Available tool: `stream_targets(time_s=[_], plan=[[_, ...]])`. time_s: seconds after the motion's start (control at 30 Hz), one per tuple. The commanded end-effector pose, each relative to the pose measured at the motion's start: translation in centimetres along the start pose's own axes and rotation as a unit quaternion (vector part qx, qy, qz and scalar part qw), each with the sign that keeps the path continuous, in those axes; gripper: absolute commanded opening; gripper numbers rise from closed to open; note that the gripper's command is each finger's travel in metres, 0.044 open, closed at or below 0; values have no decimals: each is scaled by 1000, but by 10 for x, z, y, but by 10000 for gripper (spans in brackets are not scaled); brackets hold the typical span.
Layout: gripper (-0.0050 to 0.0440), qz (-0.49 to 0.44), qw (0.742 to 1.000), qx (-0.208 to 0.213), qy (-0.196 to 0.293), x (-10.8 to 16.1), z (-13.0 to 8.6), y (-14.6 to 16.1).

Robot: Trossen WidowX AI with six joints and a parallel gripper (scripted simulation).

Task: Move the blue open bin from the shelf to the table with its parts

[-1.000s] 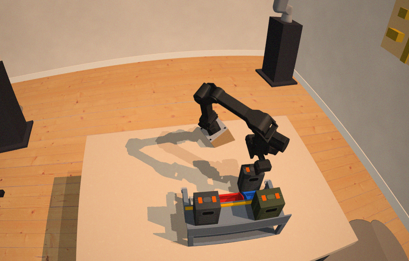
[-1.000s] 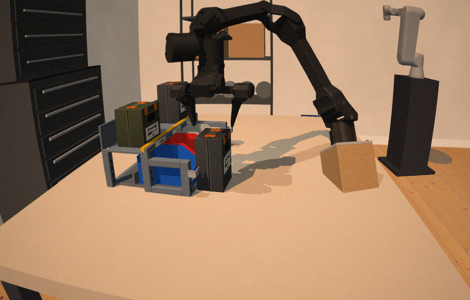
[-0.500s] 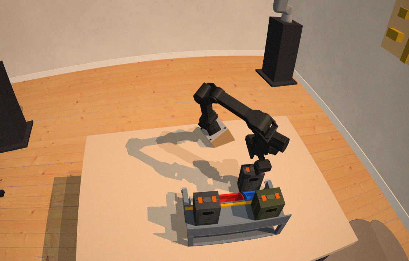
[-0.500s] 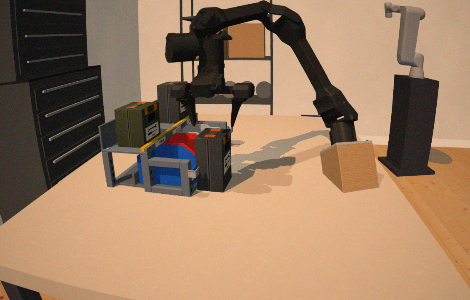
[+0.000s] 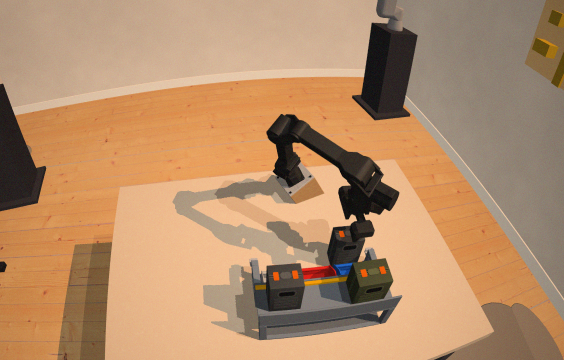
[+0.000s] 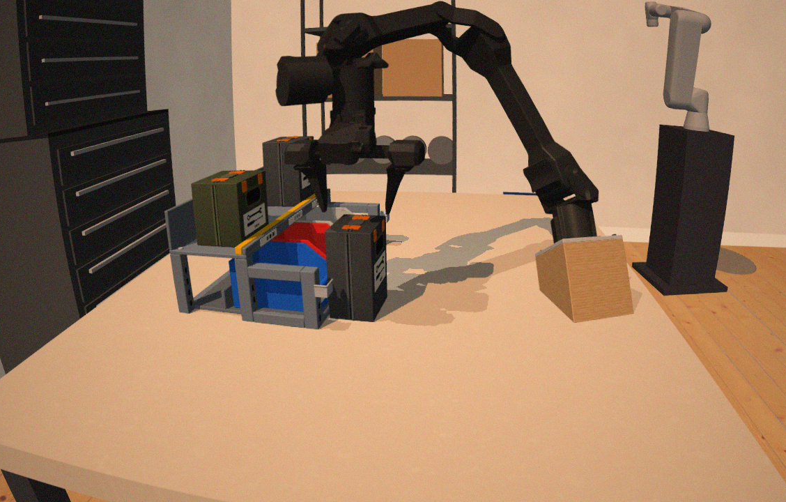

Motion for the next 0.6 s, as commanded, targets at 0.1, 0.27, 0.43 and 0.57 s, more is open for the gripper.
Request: stream_targets(time_s=[0.1,0.27,0.43,0.57], plan=[[440,4,1000,5,-6,1,4,-2],[440,4,1000,5,-6,1,4,-2],[440,4,1000,5,-6,1,4,-2],[440,4,1000,5,-6,1,11,-2]])
Point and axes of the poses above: the point midway between the two fingers, 35 mm back from their tips, its own z axis out along the fingers, its own y axis across the jaws, x = y × z, the point moved 1 cm from there along -z, back along the fingers, and after that the axes turned 13 degrees about z, right-handed, at the moved point
